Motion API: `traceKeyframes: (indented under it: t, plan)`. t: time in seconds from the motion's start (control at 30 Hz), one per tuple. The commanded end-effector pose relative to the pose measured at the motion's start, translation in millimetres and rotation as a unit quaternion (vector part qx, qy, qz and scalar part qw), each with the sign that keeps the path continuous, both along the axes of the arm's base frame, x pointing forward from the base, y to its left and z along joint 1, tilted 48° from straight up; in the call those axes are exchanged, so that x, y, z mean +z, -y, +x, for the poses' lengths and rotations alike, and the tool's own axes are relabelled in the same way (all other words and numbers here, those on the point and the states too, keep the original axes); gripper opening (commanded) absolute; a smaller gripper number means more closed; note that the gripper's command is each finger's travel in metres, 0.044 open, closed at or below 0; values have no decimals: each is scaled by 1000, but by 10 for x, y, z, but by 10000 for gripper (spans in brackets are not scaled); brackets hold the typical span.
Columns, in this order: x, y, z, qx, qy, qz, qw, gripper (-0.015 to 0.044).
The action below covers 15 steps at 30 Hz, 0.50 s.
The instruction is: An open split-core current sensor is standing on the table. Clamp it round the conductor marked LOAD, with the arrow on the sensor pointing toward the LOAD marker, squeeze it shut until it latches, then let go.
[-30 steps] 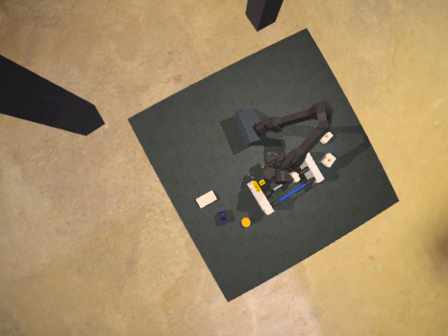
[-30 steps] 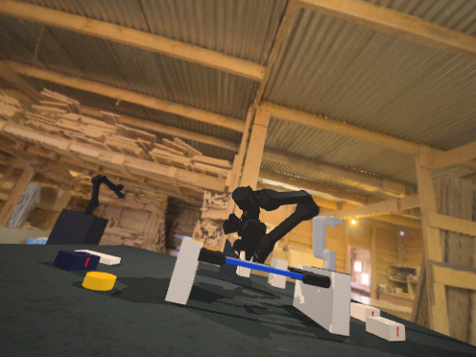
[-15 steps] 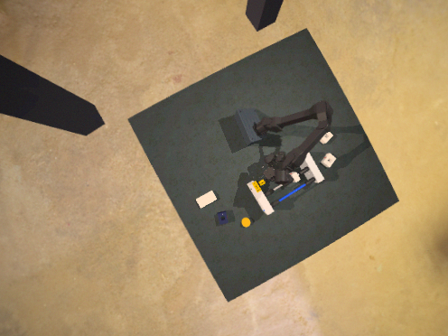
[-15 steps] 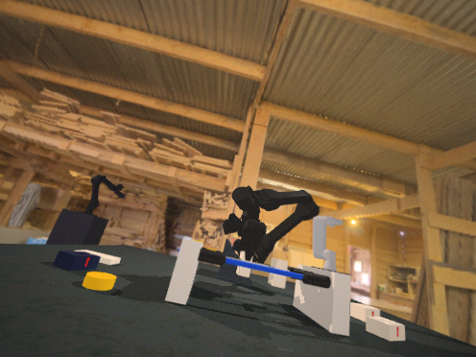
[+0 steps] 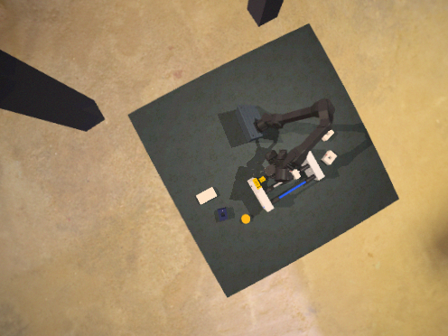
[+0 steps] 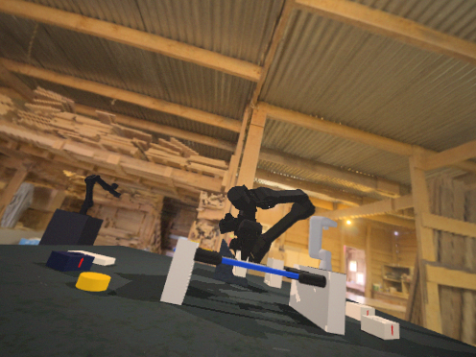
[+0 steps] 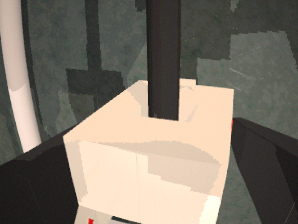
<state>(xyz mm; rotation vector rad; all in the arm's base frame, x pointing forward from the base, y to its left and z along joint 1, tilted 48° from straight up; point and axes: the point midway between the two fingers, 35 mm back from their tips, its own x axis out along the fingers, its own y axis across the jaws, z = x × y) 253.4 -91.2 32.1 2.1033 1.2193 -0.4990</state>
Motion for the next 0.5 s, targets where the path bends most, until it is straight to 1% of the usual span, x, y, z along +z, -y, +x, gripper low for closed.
traceKeyframes:
  t: [0.0, 0.47]
  plan:
    - [1, -5, -3, -2, 0, 1, 1000, 0]
    - [0, -3, 4, 0, 1, -1, 1000, 0]
